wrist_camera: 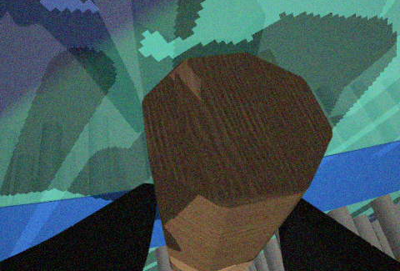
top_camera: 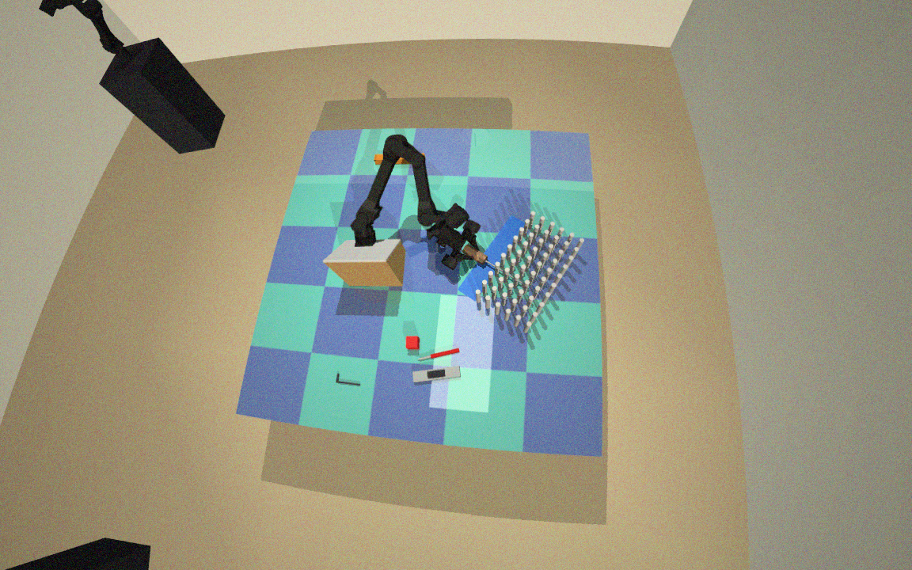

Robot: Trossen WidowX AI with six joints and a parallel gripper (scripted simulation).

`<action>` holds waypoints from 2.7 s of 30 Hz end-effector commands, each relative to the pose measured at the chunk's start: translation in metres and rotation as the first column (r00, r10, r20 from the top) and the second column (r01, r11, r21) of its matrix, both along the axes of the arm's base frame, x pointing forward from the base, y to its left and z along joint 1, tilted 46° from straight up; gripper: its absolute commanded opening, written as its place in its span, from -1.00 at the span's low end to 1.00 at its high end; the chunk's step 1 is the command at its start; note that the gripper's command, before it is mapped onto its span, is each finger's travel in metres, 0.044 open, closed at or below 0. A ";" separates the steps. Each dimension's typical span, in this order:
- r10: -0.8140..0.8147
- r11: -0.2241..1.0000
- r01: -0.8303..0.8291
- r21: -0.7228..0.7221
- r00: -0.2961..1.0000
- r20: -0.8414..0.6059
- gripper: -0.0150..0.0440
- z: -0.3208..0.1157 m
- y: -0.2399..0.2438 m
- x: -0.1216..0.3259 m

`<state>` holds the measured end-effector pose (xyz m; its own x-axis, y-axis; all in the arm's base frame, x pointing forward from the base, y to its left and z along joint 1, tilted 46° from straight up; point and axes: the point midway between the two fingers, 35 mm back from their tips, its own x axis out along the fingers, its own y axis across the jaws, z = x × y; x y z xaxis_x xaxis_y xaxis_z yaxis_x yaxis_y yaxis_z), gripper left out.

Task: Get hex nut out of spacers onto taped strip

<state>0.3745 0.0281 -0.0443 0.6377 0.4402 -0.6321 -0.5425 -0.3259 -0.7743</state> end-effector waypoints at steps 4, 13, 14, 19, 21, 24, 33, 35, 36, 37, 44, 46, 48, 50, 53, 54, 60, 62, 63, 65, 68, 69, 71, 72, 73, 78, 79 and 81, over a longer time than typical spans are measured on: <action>-0.004 1.000 0.004 0.001 1.000 0.003 -0.49 0.003 0.002 -0.004; -0.004 1.000 0.004 0.001 1.000 0.002 -0.49 0.005 0.005 -0.008; -0.004 1.000 0.004 0.001 1.000 0.002 -0.49 0.005 0.005 -0.009; -0.004 1.000 0.004 0.001 1.000 0.002 -0.49 0.006 0.007 -0.012; -0.004 1.000 0.004 0.001 1.000 0.002 -0.49 0.007 0.008 -0.013; -0.004 1.000 0.004 0.001 1.000 0.002 -0.49 0.008 0.009 -0.014; -0.004 1.000 0.004 0.001 1.000 0.001 -0.49 0.010 0.011 -0.019; -0.004 1.000 0.004 0.001 1.000 0.001 -0.49 0.010 0.012 -0.020; -0.004 1.000 0.004 0.001 1.000 0.001 -0.49 0.010 0.012 -0.021; -0.004 1.000 0.004 0.001 1.000 0.001 -0.49 0.011 0.013 -0.021; -0.004 1.000 0.004 0.002 1.000 0.001 -0.49 0.012 0.015 -0.025; -0.004 1.000 0.004 0.002 1.000 0.000 -0.49 0.013 0.015 -0.026; -0.004 1.000 0.004 0.002 1.000 0.000 -0.49 0.013 0.016 -0.027; -0.004 1.000 0.004 0.002 1.000 0.000 -0.49 0.014 0.017 -0.028; -0.004 1.000 0.004 0.002 1.000 0.000 -0.49 0.014 0.017 -0.030; -0.004 1.000 0.004 0.002 1.000 0.000 -0.49 0.015 0.018 -0.030; -0.004 1.000 0.004 0.002 1.000 0.000 -0.49 0.016 0.020 -0.034; -0.004 1.000 0.004 0.002 1.000 0.000 -0.49 0.016 0.020 -0.035; -0.004 1.000 0.004 0.002 1.000 0.000 -0.49 0.017 0.020 -0.035; -0.004 1.000 0.004 0.002 1.000 0.000 -0.49 0.017 0.021 -0.036; -0.004 1.000 0.004 0.002 1.000 -0.001 -0.49 0.018 0.022 -0.038; -0.004 1.000 0.004 0.002 1.000 -0.001 -0.49 0.018 0.022 -0.038; -0.004 1.000 0.004 0.002 1.000 -0.001 -0.49 0.019 0.023 -0.040; -0.003 1.000 0.003 0.002 1.000 -0.001 -0.49 0.019 0.023 -0.040; -0.003 1.000 0.003 0.002 1.000 -0.001 -0.49 0.019 0.023 -0.041; -0.003 1.000 0.003 0.002 1.000 -0.001 -0.49 0.020 0.025 -0.043; -0.003 1.000 0.003 0.002 1.000 -0.001 -0.49 0.020 0.025 -0.044; -0.003 1.000 0.003 0.003 1.000 -0.001 -0.49 0.021 0.026 -0.045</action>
<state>0.3324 0.0527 -0.0252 0.6362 0.4406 -0.6334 -0.5441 -0.3259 -0.7732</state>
